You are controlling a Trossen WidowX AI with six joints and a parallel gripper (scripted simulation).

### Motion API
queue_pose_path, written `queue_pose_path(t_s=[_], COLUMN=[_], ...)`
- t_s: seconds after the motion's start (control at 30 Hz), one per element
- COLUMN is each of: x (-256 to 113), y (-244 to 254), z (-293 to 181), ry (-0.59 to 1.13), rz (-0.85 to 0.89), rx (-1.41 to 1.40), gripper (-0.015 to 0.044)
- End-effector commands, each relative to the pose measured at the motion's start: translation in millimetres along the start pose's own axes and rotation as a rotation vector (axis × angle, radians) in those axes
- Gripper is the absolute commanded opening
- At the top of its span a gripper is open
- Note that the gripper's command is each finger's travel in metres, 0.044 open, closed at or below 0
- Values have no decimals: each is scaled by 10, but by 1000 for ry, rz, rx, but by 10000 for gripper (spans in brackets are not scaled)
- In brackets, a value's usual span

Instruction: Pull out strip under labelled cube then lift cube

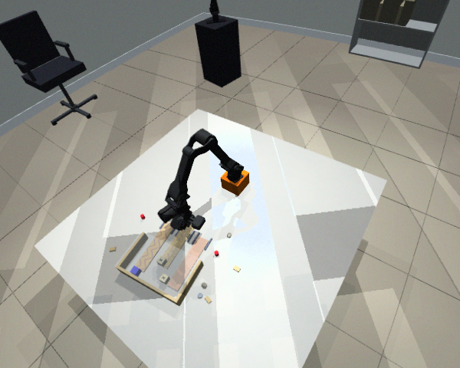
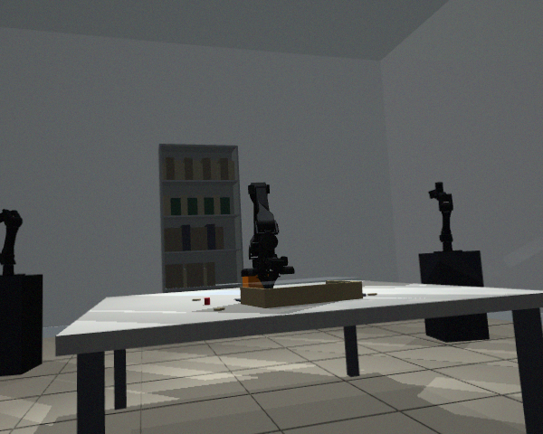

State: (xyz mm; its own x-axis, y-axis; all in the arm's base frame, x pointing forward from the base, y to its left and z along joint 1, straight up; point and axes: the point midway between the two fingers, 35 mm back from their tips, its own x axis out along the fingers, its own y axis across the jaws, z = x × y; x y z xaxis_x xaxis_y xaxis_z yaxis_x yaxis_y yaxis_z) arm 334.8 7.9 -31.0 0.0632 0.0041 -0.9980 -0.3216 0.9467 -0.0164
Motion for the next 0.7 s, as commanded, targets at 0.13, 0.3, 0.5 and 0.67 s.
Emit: queue_pose_path(t_s=[0.13, 0.3, 0.5, 0.67], x=[52, 52, 51, 51], y=[18, 18, 18, 18], z=[-189, -265, -353, -425], ry=[26, 27, 28, 28], rz=[8, 8, 8, 8], rx=[-3, -3, -3, -3], gripper=[0, 0, 0, 0])
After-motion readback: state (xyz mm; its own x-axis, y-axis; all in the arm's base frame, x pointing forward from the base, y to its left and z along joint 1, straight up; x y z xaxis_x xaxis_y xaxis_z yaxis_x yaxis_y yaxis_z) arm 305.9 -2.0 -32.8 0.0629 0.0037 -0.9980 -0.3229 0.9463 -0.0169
